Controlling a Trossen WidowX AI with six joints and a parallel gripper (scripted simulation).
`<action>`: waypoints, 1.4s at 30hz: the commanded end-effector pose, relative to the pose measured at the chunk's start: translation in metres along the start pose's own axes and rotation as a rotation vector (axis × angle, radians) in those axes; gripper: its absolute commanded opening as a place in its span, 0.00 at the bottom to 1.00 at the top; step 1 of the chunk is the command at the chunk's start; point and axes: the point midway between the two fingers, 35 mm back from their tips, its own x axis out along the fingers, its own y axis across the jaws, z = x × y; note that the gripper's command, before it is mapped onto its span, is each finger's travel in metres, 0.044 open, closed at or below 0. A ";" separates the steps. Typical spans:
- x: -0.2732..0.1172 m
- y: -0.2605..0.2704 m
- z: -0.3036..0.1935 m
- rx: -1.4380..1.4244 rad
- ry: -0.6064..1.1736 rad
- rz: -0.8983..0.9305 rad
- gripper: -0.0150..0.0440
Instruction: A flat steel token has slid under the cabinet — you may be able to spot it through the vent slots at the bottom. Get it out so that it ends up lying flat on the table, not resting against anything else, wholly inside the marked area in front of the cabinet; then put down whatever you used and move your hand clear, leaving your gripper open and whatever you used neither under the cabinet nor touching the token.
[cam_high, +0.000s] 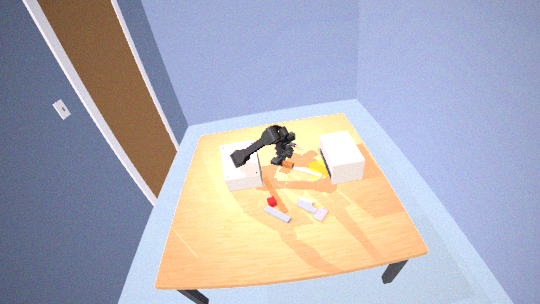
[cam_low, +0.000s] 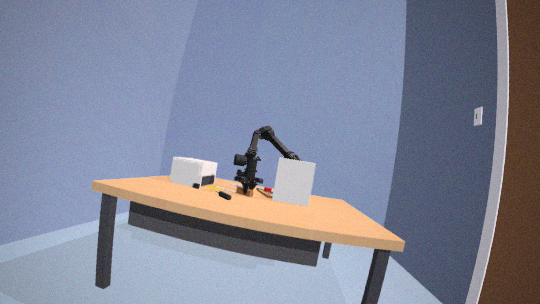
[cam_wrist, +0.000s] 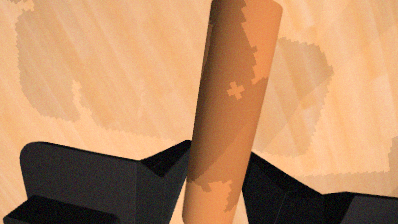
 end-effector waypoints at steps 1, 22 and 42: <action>-0.001 -0.004 0.005 0.001 -0.005 0.002 0.25; -0.001 -0.021 0.022 0.001 -0.006 0.001 0.25; -0.001 -0.038 0.038 0.000 -0.006 0.000 0.25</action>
